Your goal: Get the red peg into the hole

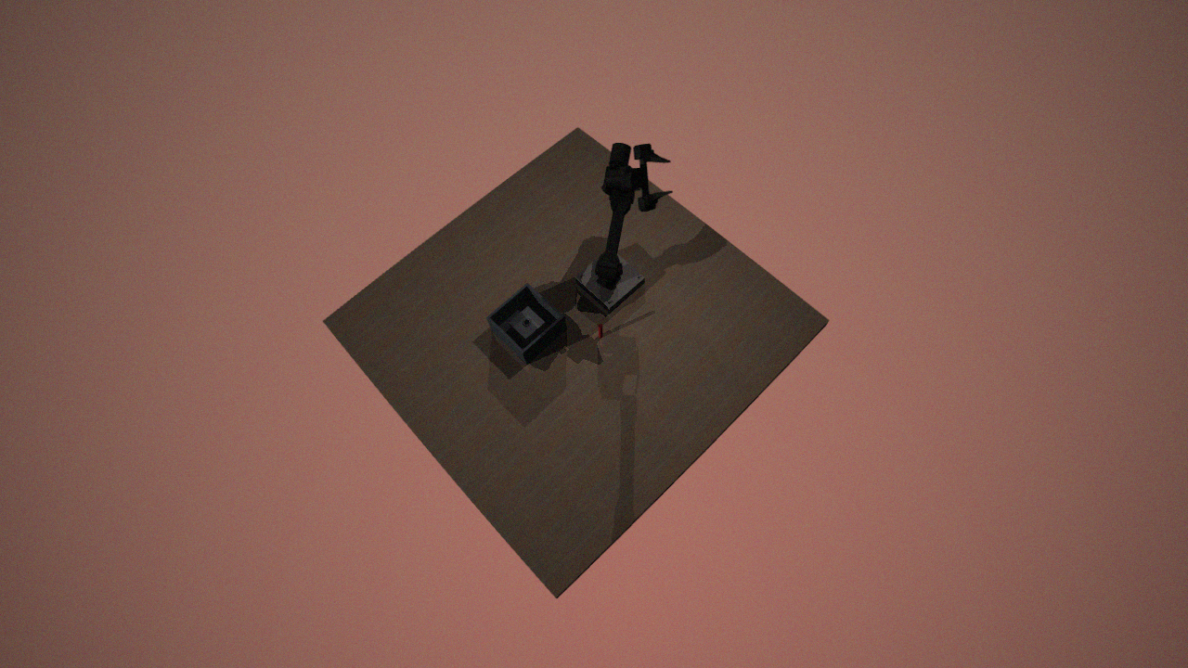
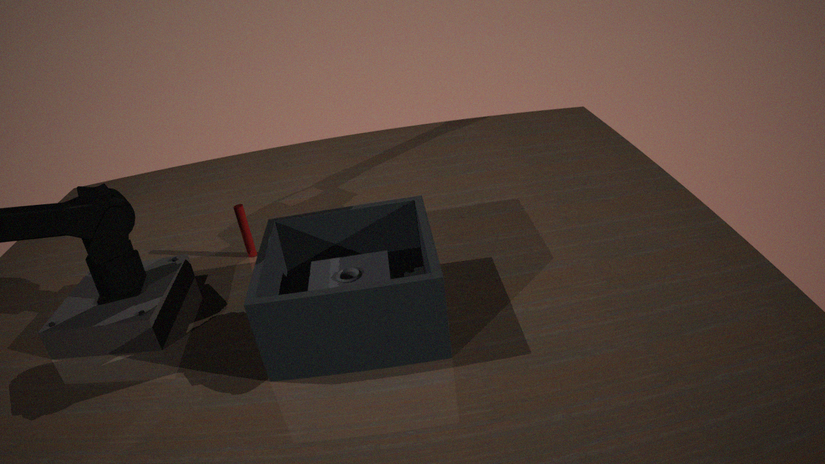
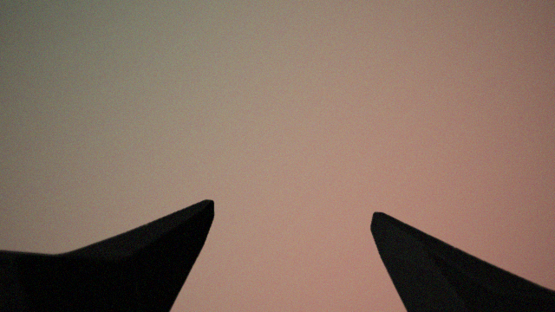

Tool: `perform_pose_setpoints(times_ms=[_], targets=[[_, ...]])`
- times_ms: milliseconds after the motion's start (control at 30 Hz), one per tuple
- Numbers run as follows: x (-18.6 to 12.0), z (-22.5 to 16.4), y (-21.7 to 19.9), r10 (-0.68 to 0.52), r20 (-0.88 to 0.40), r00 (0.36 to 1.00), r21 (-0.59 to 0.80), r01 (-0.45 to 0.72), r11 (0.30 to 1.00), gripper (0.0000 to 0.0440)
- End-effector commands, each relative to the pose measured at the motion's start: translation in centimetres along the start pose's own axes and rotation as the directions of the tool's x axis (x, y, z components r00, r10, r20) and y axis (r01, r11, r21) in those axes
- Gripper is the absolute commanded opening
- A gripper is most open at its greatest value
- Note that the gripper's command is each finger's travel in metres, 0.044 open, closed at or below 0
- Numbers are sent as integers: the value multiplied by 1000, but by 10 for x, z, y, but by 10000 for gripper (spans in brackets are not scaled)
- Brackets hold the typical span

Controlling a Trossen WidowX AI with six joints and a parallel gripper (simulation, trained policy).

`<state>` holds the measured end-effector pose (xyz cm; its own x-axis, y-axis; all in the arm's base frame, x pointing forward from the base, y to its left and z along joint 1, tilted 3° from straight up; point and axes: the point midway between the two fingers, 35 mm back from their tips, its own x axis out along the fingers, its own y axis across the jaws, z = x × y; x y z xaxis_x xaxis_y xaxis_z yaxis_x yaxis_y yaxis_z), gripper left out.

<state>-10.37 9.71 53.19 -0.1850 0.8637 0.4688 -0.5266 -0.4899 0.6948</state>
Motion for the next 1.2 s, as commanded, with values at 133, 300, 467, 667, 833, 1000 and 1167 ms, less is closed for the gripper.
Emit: perform_pose_setpoints(times_ms=[133, 300, 467, 667, 833, 1000, 1167], targets=[[3, 44, -25, -30, 171, 985, 24, 26, 999, 440], [-1, 86, -60, -113, 322, 940, 64, 97, 993, 440], [-12, 120, -101, -218, 443, 869, 128, 180, 975, 440], [-32, 152, -150, -360, 547, 755, 229, 279, 933, 440], [-54, 171, -192, -485, 594, 642, 327, 358, 875, 440], [-78, 180, -232, -608, 600, 520, 434, 427, 793, 440], [-104, 181, -269, -724, 566, 394, 542, 483, 687, 440]])
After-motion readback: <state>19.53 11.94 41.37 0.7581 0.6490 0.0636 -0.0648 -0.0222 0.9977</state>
